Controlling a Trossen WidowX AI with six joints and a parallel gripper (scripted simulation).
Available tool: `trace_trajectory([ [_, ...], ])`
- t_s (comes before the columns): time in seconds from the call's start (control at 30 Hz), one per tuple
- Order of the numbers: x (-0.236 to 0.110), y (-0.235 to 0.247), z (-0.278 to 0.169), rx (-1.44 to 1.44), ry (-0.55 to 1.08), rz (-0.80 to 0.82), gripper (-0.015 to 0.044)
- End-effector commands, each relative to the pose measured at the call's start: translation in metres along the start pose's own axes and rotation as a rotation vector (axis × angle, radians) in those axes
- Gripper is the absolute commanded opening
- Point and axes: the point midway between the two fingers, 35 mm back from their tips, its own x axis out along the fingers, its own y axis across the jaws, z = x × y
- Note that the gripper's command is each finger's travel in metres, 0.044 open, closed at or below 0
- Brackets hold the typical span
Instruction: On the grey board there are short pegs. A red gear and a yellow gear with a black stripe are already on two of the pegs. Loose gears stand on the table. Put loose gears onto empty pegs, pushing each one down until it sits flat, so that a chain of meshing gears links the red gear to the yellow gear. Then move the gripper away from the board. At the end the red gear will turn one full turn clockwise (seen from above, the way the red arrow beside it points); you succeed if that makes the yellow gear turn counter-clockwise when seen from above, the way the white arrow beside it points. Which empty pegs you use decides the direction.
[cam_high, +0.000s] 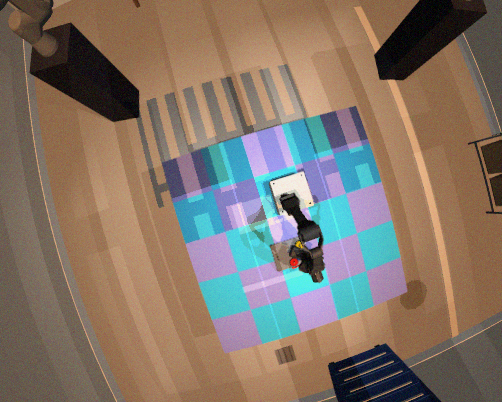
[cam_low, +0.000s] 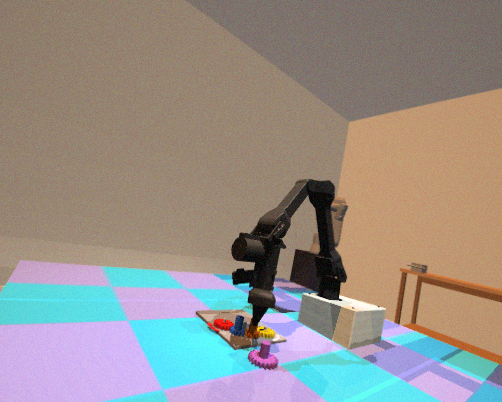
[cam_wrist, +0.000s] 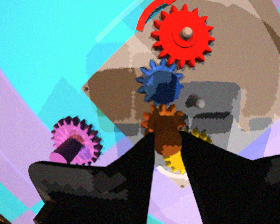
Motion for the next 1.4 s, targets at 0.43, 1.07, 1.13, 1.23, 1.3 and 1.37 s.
trace_trajectory([
  [0.43,-0.049,0.001,0.001,-0.151,-0.001,-0.001,0.0140],
  [1.07,-0.090,-0.002,-0.003,-0.136,0.005,-0.003,0.0440],
  [1.13,-0.090,-0.002,-0.003,-0.136,0.005,-0.003,0.0440],
  [1.23,-0.090,-0.002,-0.003,-0.136,0.005,-0.003,0.0440],
  [1.3,-0.090,-0.002,-0.003,-0.136,0.005,-0.003,0.0440],
  [1.37,-0.090,-0.002,-0.003,-0.136,0.005,-0.003,0.0440],
])
